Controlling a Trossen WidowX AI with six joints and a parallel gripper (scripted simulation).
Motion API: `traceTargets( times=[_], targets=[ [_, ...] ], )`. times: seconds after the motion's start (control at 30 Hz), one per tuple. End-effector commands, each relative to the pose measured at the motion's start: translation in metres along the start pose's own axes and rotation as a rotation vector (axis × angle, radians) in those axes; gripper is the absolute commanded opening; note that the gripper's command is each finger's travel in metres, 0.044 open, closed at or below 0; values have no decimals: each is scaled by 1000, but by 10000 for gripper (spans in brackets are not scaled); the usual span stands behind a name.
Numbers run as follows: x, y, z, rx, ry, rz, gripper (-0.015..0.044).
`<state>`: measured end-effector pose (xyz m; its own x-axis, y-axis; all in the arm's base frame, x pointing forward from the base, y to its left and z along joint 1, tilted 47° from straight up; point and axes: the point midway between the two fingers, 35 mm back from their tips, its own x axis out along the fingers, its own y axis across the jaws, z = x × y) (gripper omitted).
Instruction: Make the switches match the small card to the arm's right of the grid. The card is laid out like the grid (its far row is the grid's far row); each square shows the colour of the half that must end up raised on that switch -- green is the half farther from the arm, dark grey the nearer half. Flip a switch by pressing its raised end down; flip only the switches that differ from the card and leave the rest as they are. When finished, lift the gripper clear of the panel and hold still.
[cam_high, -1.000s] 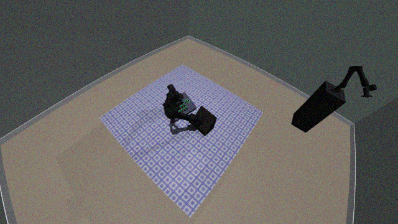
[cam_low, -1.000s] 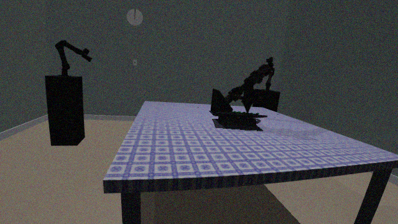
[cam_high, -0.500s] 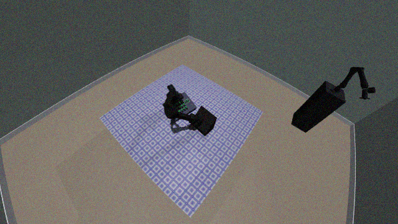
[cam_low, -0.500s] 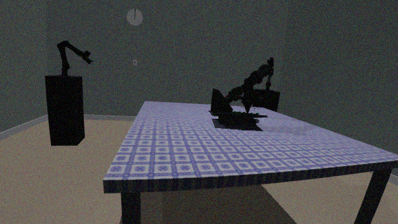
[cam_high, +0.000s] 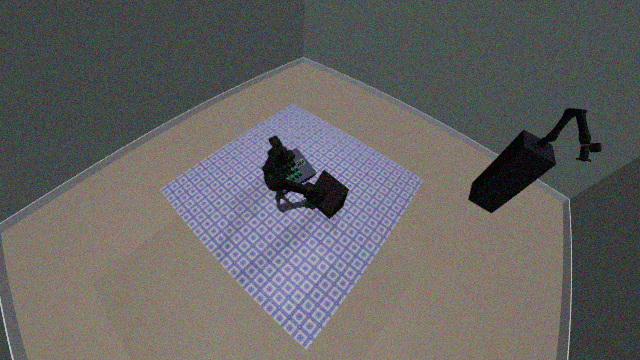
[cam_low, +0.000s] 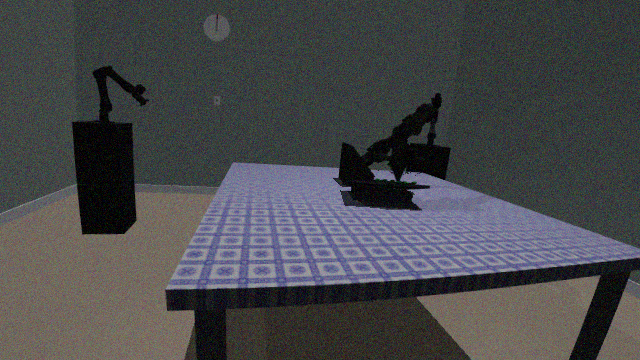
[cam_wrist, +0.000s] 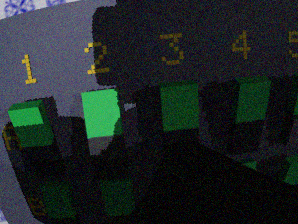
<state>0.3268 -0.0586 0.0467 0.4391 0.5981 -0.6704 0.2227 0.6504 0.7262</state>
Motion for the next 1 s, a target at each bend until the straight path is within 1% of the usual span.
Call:
traceTargets(
  times=[0.0, 0.07, 0.2, 0.27, 0.4, 0.57, 0.67, 0.73, 0.83, 0.97],
  targets=[
    [1, 0, 0, 3, -1, -1, 0],
    [-8, -1, 1, 0, 3, -3, 0],
    [-55, -2, 3, 3, 23, -6, 0],
    [-64, -1, 3, 4, 26, -4, 0],
    [-64, 0, 1, 4, 26, -4, 0],
    [-65, 26, -35, 6, 28, -3, 0],
    [-65, 28, -37, 6, 28, -3, 0],
    [-57, 27, -37, 6, 23, -4, 0],
    [-32, 28, -39, 6, 3, -2, 0],
    [-29, 28, -39, 6, 1, -1, 0]
  ],
)
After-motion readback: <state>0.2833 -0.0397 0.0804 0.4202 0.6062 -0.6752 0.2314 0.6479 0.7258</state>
